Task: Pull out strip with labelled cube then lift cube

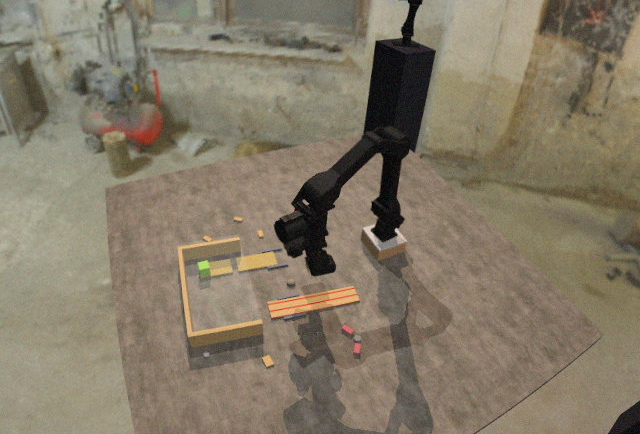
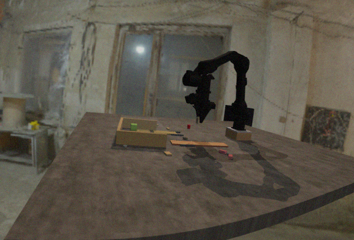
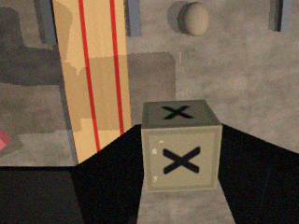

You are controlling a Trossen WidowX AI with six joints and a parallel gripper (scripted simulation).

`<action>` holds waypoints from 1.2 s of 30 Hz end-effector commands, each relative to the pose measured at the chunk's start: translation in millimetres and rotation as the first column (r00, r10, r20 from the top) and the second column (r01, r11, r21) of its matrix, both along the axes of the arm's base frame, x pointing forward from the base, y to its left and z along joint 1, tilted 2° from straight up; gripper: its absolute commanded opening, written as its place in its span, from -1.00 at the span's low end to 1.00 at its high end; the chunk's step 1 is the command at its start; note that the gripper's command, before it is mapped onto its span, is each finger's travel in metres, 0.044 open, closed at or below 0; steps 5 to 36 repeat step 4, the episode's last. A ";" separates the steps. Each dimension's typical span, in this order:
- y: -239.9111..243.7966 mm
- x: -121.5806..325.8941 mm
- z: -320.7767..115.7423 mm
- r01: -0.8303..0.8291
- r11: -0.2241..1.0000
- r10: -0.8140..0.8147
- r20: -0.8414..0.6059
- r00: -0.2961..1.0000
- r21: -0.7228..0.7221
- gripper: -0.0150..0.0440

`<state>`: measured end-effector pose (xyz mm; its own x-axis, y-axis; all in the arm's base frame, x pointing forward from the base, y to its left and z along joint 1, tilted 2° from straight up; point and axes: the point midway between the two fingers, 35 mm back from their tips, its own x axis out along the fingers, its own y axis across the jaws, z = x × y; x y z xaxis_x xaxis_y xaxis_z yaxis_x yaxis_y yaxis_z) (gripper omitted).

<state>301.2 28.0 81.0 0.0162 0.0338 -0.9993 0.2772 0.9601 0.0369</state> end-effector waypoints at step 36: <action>0.5 0.9 1.8 -0.004 1.000 0.004 0.005 1.000 0.004 -0.49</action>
